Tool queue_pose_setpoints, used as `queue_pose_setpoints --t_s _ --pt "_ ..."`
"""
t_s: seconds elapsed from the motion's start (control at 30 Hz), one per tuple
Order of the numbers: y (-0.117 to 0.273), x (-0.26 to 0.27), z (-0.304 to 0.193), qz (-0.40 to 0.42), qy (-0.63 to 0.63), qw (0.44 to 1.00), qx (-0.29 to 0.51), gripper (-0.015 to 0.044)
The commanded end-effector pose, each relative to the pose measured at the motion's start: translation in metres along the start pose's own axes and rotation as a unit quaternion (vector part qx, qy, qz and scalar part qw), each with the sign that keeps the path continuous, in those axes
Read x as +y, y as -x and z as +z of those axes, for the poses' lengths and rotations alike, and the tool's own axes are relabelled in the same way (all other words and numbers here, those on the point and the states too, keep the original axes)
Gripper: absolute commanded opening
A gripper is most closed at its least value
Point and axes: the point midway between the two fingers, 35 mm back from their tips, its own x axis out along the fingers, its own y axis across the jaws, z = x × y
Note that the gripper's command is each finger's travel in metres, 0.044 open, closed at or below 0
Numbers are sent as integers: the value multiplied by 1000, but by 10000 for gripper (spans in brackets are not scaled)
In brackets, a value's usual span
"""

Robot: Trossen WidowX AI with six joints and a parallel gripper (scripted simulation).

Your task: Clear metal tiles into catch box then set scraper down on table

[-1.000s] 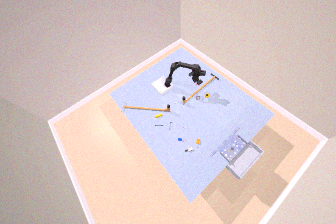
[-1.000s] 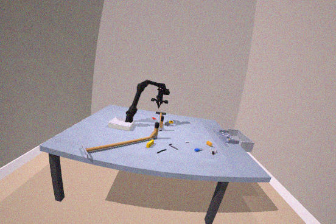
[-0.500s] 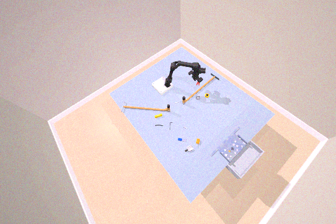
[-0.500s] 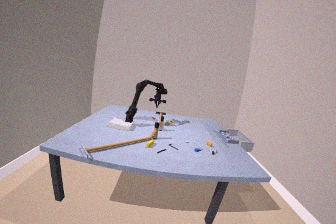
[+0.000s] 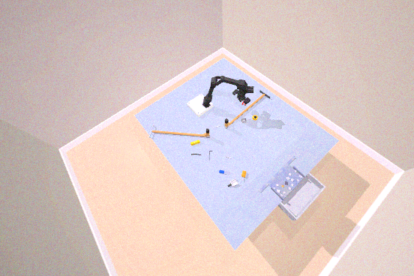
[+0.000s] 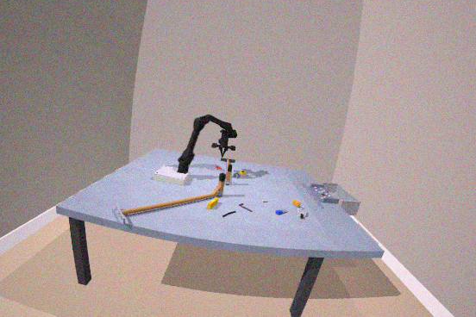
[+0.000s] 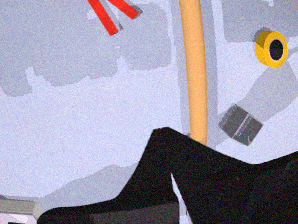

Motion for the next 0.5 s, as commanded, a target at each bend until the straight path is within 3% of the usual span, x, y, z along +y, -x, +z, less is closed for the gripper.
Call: queue_pose_setpoints --t_s 0.0,0.47 --pt "-13 0 0 2 3 1000 4 0" --pt "-47 -1 0 2 3 1000 4 0"
